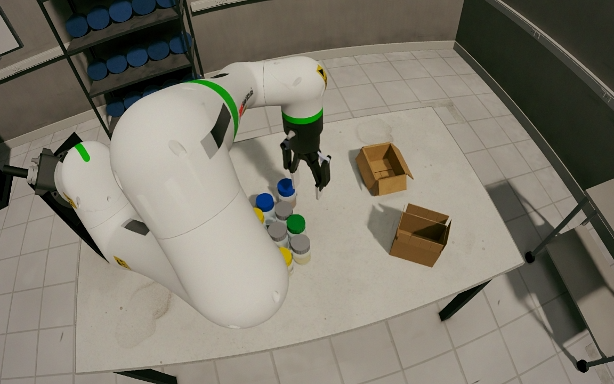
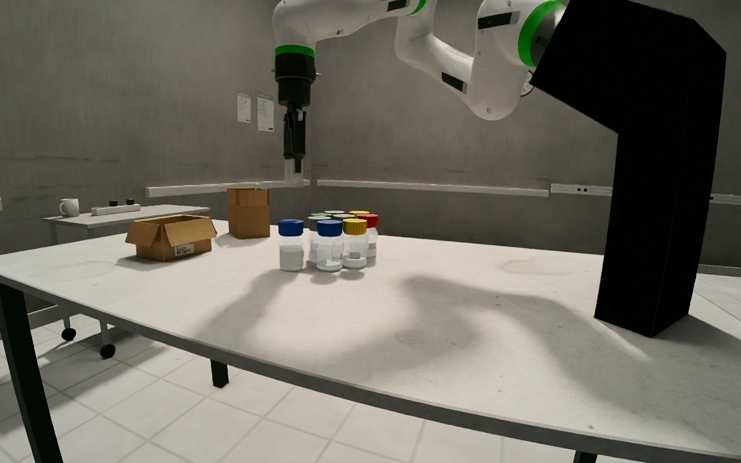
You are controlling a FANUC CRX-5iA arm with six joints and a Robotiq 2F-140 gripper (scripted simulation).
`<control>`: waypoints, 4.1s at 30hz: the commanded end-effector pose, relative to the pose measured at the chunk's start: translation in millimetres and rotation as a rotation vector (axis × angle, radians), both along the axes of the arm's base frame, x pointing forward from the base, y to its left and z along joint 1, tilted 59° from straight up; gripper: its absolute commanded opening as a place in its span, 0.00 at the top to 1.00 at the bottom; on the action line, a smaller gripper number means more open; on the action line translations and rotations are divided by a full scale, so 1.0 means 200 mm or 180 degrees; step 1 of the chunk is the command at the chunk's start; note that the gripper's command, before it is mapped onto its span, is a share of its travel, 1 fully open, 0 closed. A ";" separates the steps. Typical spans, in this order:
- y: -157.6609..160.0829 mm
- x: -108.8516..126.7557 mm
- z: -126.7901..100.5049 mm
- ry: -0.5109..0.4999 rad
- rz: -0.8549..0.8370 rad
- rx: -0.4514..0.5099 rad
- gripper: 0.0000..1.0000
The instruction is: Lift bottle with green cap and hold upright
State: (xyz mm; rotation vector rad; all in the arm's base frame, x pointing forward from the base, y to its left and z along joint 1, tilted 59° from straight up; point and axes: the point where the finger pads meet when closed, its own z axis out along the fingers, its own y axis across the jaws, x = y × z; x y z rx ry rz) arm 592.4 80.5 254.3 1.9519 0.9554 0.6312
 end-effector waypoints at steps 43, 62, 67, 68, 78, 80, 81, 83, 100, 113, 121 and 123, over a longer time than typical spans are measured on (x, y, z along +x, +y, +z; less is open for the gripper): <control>-0.32 0.49 -0.36 0.0019 0.0012 0.0005 0.49; -0.38 0.56 -0.41 0.0019 0.0012 0.0005 0.49; -0.41 0.53 -0.42 0.0020 0.0012 0.0005 0.49; -0.41 0.53 -0.42 0.0020 0.0012 0.0005 0.49; -0.43 0.52 -0.42 0.0021 0.0012 0.0005 0.49; -0.44 0.51 -0.42 0.0021 0.0012 0.0005 0.49; -0.45 0.50 -0.42 0.0021 0.0012 0.0005 0.49; -0.46 0.49 -0.42 0.0021 0.0012 0.0005 0.49; -0.52 0.45 -0.43 0.0021 0.0011 0.0005 0.49; -0.56 0.42 -0.43 0.0021 0.0011 0.0005 0.49; -0.61 0.39 -0.43 0.0021 0.0011 0.0005 0.49; -0.62 0.39 -0.43 0.0021 0.0011 0.0005 0.49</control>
